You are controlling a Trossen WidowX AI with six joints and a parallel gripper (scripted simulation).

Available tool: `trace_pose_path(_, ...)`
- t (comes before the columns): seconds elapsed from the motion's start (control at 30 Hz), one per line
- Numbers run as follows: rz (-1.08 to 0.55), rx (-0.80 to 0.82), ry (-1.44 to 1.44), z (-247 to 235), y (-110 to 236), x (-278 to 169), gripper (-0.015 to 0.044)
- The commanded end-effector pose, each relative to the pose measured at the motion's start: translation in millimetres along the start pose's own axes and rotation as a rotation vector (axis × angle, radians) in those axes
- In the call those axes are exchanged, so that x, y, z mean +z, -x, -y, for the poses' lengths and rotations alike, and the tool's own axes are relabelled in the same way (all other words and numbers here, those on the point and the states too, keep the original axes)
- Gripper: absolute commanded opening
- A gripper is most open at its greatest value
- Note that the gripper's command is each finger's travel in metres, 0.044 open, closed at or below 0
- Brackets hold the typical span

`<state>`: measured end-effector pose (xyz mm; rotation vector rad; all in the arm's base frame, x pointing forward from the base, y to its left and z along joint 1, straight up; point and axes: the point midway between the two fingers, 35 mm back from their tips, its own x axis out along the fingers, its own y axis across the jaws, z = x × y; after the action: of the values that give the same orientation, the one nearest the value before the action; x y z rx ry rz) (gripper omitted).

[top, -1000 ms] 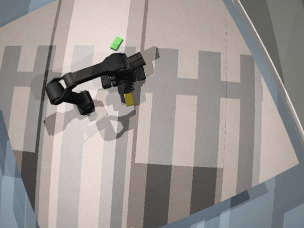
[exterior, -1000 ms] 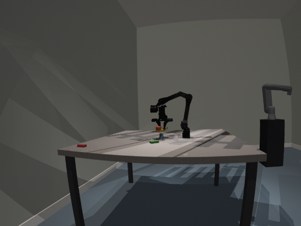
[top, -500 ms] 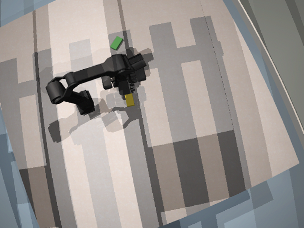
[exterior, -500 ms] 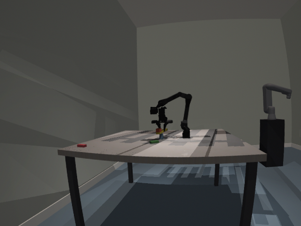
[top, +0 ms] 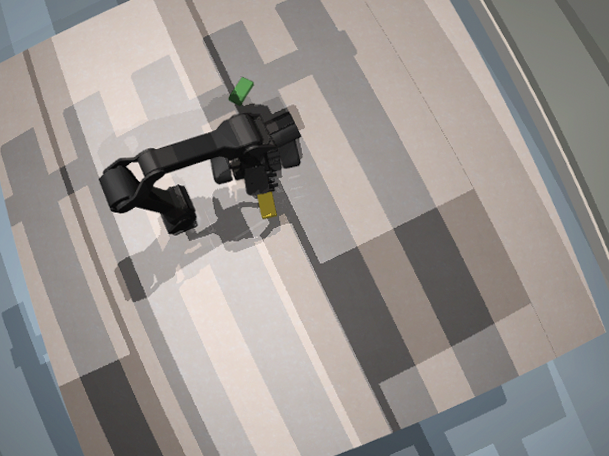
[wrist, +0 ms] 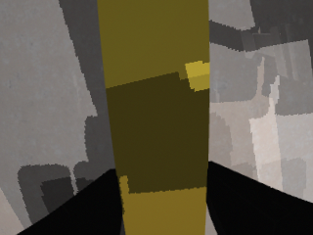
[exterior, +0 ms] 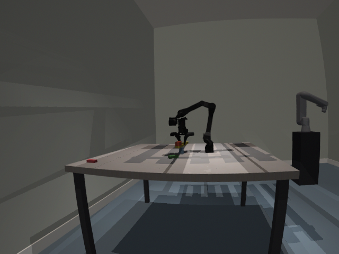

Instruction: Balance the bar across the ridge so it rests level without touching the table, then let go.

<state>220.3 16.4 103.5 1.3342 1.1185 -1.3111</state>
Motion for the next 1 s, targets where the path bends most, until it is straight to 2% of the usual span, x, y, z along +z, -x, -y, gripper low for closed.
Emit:
trace_pose_path(0.0,-0.001,0.001,0.005,-0.3,-0.5,-0.2,0.0)
trace_pose_path(0.97,-0.001,0.001,0.005,-0.3,-2.9,-0.4,0.0)
